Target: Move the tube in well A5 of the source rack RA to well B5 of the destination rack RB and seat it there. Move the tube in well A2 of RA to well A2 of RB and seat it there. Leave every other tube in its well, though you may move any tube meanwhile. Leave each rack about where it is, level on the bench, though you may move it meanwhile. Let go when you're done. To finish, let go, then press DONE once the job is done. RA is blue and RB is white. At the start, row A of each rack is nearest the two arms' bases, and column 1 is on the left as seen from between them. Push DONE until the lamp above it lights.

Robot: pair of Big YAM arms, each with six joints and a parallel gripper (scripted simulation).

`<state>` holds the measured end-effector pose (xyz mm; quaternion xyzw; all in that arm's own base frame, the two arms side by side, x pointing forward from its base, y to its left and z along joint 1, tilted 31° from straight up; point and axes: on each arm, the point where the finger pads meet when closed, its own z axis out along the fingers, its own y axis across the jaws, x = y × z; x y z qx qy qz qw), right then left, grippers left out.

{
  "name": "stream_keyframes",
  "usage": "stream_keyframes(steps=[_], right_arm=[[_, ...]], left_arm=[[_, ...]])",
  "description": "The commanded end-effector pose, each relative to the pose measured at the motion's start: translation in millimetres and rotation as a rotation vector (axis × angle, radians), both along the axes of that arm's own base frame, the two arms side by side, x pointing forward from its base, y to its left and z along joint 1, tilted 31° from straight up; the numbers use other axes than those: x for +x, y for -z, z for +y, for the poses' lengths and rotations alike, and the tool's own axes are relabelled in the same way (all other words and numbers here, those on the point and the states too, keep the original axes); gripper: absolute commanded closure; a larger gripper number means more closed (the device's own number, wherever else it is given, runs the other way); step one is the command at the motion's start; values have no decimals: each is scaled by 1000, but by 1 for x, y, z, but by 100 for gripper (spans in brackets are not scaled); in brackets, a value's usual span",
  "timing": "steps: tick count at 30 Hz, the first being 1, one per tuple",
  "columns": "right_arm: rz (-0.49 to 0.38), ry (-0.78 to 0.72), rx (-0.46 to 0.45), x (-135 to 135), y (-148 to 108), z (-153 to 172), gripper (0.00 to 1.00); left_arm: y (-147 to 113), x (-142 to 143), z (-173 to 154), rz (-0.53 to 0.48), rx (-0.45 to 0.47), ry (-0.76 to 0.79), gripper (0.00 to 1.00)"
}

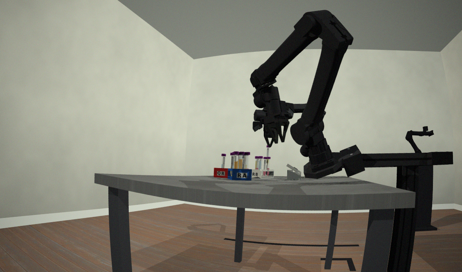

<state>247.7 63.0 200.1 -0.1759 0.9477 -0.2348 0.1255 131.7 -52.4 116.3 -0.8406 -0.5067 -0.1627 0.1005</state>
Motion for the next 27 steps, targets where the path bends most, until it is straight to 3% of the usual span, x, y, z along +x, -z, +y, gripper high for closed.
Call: stream_keyframes(steps=[1, 16, 27], right_arm=[[-23, -8, 18, 9, -14, 6, 100], [-38, -16, 29, 12, -24, 11, 100], [-6, -13, 8, 3, -3, 1, 100]], left_arm=[[-9, 6, -6, -18, -20, 0, 70], [-9, 6, -6, -18, -20, 0, 70], [-9, 6, -6, -18, -20, 0, 70]])
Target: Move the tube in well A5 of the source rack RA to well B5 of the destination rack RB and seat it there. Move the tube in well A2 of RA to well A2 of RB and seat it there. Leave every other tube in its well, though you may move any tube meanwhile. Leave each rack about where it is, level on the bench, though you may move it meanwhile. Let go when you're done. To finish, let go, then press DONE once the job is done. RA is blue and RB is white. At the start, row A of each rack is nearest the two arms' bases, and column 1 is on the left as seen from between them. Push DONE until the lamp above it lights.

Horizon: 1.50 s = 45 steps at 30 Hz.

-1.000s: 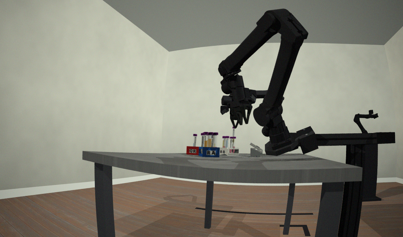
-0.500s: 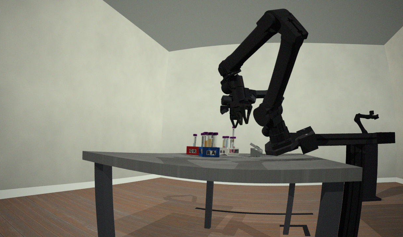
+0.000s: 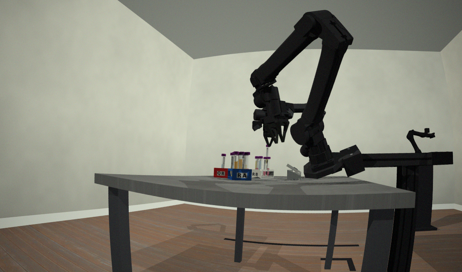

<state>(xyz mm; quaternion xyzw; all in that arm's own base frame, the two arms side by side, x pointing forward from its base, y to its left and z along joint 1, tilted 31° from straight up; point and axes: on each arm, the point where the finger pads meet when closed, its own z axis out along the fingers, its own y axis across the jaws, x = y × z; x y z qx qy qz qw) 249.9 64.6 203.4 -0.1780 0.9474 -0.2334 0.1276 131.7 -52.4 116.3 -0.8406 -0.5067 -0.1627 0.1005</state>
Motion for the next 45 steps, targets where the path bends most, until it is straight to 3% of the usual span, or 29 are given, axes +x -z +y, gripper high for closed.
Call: stream_keyframes(steps=[1, 45], right_arm=[[-4, -7, 5, 0, 1, 0, 100], [-4, 1, 4, 1, 14, -9, 100]], left_arm=[[-9, 6, -6, -18, -20, 0, 70], [-9, 6, -6, -18, -20, 0, 70]])
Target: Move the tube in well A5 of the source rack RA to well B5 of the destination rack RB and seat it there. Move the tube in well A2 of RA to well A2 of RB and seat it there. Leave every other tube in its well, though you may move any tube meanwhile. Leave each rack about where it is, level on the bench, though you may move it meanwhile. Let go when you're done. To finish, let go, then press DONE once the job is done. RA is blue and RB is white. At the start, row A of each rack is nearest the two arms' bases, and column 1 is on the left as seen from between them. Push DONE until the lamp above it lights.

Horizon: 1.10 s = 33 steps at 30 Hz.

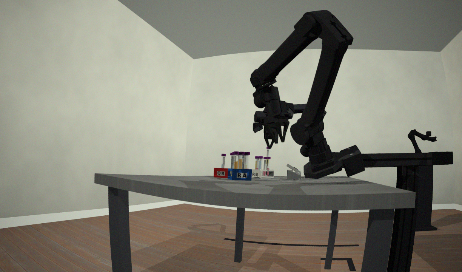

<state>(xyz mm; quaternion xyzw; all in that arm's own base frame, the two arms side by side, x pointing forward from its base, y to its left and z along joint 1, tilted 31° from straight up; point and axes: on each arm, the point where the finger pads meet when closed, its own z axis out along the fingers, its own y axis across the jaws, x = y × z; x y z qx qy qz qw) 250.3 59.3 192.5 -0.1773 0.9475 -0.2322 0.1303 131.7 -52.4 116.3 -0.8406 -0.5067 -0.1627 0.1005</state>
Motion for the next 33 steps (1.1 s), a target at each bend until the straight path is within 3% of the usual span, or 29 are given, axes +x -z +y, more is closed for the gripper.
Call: stream_keyframes(steps=[1, 33], right_arm=[[0, 1, 2, 1, 3, -3, 100], [11, -3, -5, 4, 14, -6, 100]], left_arm=[[-9, 6, -6, -18, -20, 0, 70], [-9, 6, -6, -18, -20, 0, 70]])
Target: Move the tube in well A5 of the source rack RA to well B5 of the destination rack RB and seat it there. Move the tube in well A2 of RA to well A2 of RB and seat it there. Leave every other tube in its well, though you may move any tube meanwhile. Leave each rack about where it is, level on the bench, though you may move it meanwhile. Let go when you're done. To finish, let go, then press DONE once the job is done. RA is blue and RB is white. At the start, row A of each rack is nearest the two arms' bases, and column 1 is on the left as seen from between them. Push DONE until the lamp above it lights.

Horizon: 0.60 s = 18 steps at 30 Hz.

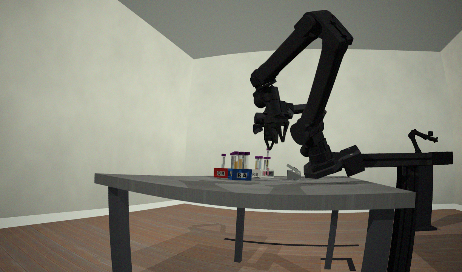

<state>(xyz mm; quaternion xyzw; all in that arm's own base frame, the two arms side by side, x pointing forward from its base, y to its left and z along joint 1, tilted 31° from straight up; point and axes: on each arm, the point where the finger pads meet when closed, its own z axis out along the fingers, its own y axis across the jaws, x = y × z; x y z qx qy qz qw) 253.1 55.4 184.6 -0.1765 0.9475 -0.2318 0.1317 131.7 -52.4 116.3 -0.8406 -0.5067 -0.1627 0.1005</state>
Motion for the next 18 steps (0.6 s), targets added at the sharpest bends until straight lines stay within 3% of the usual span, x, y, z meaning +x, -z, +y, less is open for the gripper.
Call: stream_keyframes(steps=[1, 18], right_arm=[[14, -1, -7, 1, 7, -2, 100], [13, 1, -6, 3, 11, -5, 100]], left_arm=[[-9, 6, -6, -18, -20, 0, 70], [-9, 6, -6, -18, -20, 0, 70]])
